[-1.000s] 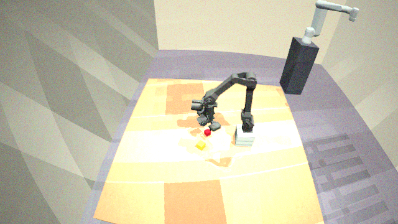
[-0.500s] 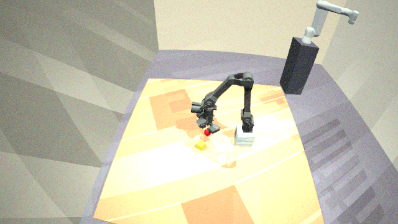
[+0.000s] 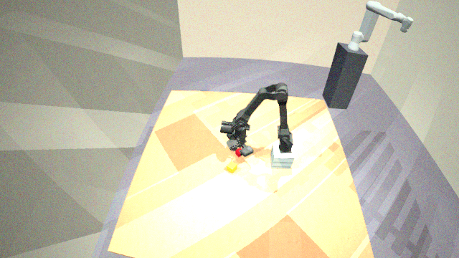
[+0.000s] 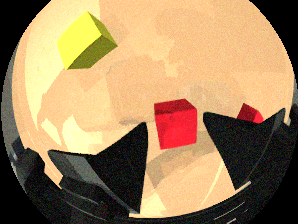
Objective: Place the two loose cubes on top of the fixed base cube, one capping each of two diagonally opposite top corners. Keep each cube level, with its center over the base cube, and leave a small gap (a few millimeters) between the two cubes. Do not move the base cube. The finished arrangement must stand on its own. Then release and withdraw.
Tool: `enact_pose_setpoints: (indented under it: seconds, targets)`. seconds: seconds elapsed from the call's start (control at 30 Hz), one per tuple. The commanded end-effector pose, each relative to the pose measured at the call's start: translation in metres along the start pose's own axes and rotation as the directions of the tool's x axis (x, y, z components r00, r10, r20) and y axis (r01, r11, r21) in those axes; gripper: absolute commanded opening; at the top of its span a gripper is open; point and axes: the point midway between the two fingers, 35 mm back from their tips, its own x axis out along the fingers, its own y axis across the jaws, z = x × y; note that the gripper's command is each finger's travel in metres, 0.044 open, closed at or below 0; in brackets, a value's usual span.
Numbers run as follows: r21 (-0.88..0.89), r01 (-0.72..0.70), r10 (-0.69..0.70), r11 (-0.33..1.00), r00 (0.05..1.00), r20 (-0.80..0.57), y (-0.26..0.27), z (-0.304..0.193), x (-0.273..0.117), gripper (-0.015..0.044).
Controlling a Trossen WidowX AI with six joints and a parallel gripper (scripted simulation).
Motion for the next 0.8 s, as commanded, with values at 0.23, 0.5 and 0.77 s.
enact_pose_setpoints:
  seconds: [0.23, 0.5, 0.77]
  targets:
    - [-0.005, -0.004, 0.004, 1.0, 1.0, -0.01, 0.001, -0.002, 0.004, 0.0105]
    - [-0.005, -0.004, 0.004, 1.0, 1.0, -0.009, -0.001, 0.001, -0.014, 0.0105]
    - [-0.005, -0.003, 0.003, 1.0, 1.0, -0.009, -0.003, 0.004, -0.038, 0.0105]
